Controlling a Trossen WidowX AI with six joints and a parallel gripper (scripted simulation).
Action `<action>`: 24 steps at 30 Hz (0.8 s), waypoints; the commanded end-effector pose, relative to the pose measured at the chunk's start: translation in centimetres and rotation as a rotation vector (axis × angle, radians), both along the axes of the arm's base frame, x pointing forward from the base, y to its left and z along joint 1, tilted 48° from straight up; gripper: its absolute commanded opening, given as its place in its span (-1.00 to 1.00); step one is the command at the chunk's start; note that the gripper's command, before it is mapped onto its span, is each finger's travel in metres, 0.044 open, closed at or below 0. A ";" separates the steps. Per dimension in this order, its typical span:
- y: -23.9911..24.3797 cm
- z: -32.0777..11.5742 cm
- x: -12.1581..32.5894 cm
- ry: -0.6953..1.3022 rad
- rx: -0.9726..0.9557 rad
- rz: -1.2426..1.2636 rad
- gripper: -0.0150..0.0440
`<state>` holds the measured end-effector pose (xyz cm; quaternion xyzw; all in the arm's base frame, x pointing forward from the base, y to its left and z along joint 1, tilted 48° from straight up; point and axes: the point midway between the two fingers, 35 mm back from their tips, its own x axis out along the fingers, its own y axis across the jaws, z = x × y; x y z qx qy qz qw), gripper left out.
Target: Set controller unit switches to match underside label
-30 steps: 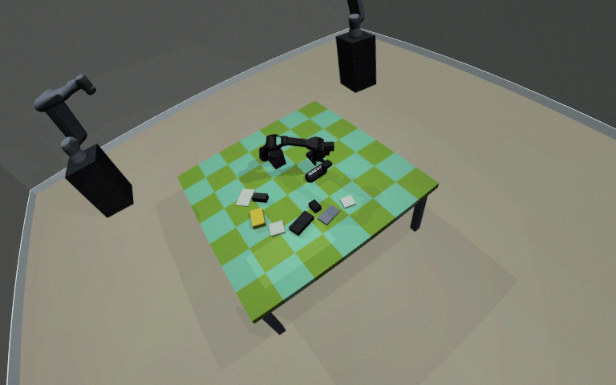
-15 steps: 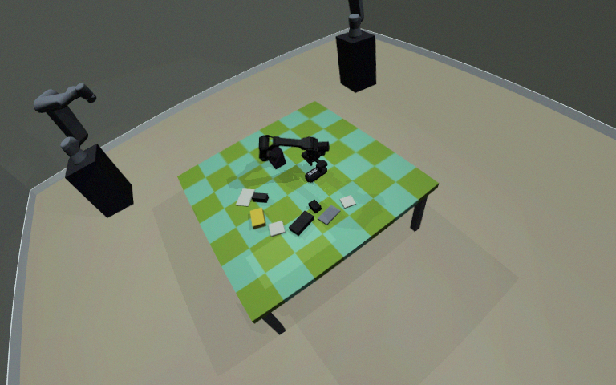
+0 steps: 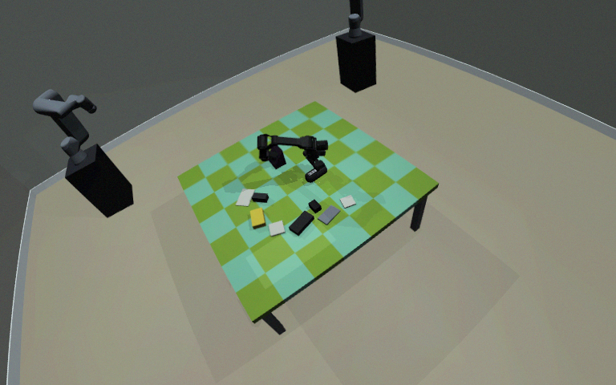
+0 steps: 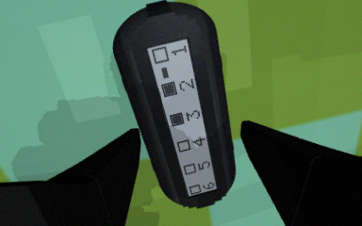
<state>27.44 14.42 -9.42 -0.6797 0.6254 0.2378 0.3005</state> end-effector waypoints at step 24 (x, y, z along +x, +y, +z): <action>1.1 3.0 -2.8 -1.006 0.430 -0.702 -0.49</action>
